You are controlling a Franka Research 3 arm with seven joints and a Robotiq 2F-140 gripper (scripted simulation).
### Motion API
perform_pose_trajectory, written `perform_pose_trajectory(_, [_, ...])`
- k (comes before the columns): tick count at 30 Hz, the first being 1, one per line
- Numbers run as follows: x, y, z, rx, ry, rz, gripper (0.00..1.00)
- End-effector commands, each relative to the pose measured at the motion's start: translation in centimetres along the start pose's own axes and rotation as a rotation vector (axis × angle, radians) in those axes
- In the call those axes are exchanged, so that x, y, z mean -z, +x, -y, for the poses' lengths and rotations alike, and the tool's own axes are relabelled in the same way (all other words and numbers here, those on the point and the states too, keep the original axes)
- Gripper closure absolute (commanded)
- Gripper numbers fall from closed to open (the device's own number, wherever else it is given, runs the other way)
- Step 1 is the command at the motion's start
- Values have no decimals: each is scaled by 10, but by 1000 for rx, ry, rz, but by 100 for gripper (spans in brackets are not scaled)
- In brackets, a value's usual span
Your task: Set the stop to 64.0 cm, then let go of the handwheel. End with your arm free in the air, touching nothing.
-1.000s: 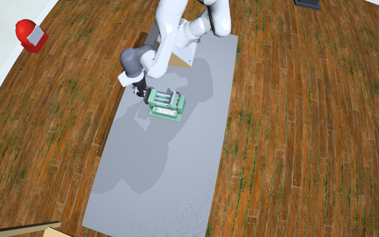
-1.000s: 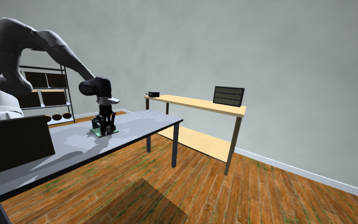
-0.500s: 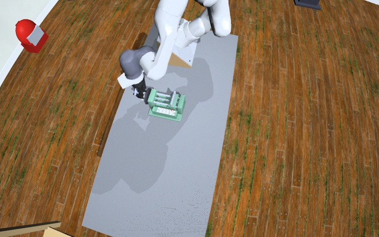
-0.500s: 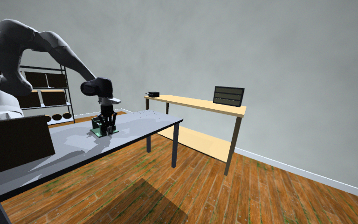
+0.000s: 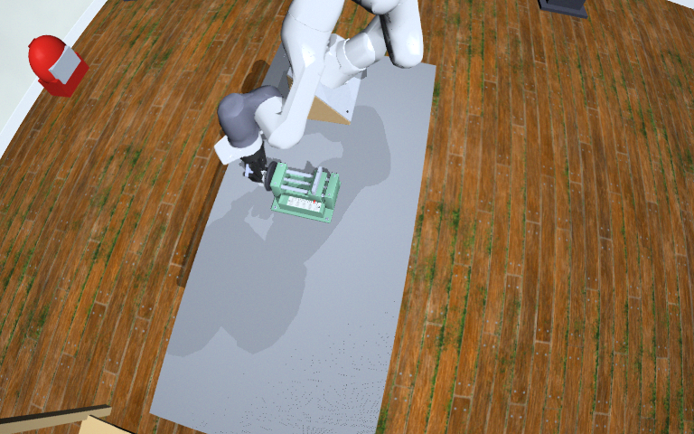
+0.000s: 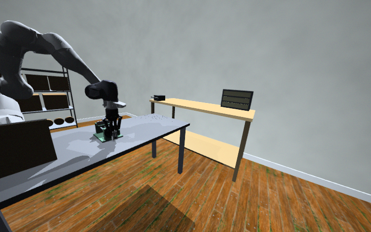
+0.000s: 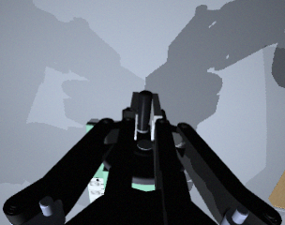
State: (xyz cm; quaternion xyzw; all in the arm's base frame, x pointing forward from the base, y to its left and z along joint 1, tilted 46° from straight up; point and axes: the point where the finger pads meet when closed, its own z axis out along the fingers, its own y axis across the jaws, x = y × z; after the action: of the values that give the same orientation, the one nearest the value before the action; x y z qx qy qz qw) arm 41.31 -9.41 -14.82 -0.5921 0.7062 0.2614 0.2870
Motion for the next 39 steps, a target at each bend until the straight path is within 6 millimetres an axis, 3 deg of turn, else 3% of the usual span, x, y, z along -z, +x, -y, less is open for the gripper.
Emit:
perform_pose_trajectory(1, [0, 1, 4, -3, 4, -2, 96])
perform_pose_trajectory(39, [5, 1, 17, -3, 4, -2, 96])
